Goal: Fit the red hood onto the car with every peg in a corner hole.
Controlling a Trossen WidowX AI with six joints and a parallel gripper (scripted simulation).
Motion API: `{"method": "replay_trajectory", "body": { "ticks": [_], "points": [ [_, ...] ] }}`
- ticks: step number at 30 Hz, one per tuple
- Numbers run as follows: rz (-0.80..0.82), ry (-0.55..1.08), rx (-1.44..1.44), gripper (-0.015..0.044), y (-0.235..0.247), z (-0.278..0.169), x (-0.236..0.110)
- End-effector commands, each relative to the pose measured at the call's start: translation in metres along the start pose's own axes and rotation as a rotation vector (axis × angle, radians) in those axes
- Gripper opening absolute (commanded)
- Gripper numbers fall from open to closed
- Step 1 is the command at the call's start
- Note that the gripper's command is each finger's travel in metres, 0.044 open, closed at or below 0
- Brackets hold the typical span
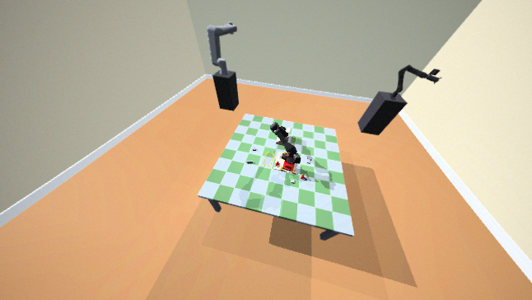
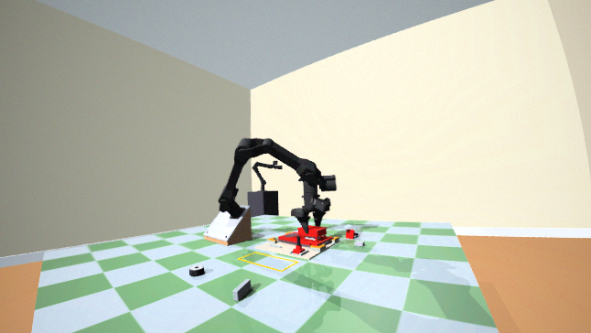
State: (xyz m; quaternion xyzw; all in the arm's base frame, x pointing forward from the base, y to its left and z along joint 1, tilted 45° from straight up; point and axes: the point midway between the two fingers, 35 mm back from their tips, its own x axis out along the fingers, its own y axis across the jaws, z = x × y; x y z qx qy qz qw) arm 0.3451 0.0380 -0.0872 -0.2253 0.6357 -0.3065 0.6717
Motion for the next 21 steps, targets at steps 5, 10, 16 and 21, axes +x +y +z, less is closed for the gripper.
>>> {"method": "replay_trajectory", "body": {
  "ticks": [5, 10, 16, 21],
  "points": [
    [0.000, 0.001, -0.003, 0.0000, 0.0002, -0.0009, 0.0006],
    [0.000, 0.001, -0.003, 0.0000, 0.0002, -0.0008, 0.0009],
    [0.000, 0.001, -0.003, 0.0000, 0.0002, -0.0007, 0.0032],
    [0.000, 0.001, -0.003, 0.0000, 0.0002, -0.0006, 0.0056]
  ]
}}
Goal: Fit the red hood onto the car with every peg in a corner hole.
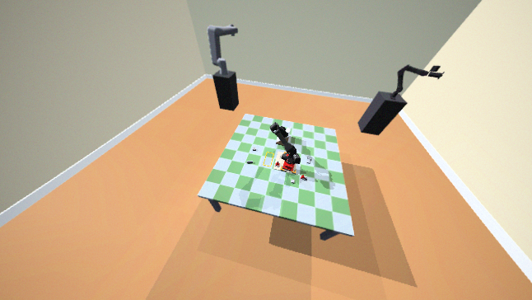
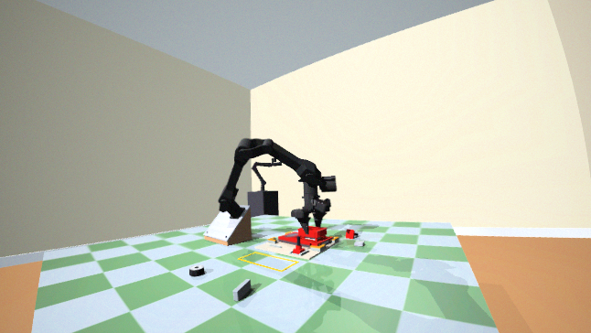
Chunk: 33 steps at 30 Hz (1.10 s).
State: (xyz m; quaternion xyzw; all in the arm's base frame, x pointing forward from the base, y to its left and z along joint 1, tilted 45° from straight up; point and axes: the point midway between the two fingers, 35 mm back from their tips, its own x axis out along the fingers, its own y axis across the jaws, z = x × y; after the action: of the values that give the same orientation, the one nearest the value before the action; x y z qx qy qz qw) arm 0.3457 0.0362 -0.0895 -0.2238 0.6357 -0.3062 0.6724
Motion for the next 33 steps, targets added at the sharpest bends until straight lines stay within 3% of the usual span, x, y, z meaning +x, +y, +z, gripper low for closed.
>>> {"method": "replay_trajectory", "body": {
  "ticks": [1, 33],
  "points": [
    [-0.003, 0.001, -0.005, 0.0000, 0.000, -0.001, 0.003],
    [-0.001, 0.000, -0.004, 0.0000, 0.000, -0.001, -0.005]
  ]
}}
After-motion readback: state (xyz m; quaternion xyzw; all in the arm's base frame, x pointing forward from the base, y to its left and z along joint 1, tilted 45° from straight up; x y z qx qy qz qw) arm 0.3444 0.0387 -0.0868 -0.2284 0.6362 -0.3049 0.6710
